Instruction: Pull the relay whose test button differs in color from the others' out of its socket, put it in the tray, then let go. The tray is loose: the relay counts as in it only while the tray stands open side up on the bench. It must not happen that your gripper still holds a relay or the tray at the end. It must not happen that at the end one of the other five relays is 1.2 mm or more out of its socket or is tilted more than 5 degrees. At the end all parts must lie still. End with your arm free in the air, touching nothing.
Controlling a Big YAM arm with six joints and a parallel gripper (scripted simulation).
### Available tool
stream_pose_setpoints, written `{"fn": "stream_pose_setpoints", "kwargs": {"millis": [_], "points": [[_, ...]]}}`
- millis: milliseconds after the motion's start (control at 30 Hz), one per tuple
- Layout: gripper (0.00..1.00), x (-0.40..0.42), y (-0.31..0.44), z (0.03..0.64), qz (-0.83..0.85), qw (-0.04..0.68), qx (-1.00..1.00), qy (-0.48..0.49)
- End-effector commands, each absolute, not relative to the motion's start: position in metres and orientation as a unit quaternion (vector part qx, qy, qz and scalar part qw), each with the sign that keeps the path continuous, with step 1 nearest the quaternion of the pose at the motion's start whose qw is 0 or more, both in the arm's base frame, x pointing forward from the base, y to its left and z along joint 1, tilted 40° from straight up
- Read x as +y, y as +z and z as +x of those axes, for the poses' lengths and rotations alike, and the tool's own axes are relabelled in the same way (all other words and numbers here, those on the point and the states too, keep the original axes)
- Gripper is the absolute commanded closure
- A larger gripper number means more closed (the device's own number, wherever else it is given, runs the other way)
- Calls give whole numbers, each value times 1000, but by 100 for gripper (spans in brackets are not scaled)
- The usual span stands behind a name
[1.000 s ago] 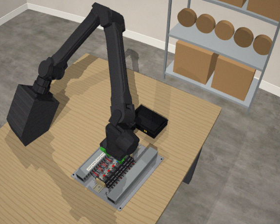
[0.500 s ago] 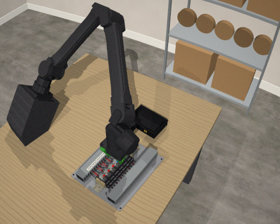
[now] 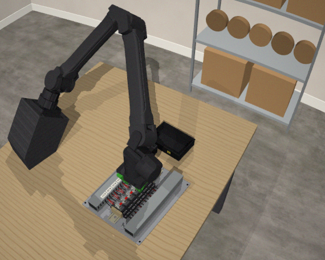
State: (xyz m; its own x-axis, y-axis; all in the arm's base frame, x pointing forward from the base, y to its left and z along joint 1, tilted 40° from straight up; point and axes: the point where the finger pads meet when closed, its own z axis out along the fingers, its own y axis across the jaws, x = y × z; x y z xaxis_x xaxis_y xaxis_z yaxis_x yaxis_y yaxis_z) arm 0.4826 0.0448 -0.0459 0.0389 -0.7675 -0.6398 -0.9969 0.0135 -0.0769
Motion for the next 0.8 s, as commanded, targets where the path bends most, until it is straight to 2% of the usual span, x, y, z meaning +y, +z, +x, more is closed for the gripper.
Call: {"fn": "stream_pose_setpoints", "kwargs": {"millis": [0, 767], "points": [[41, 40, -43, 487, -662, 277, 665, 206], [41, 44, -49, 493, -659, 283, 668, 199]]}}
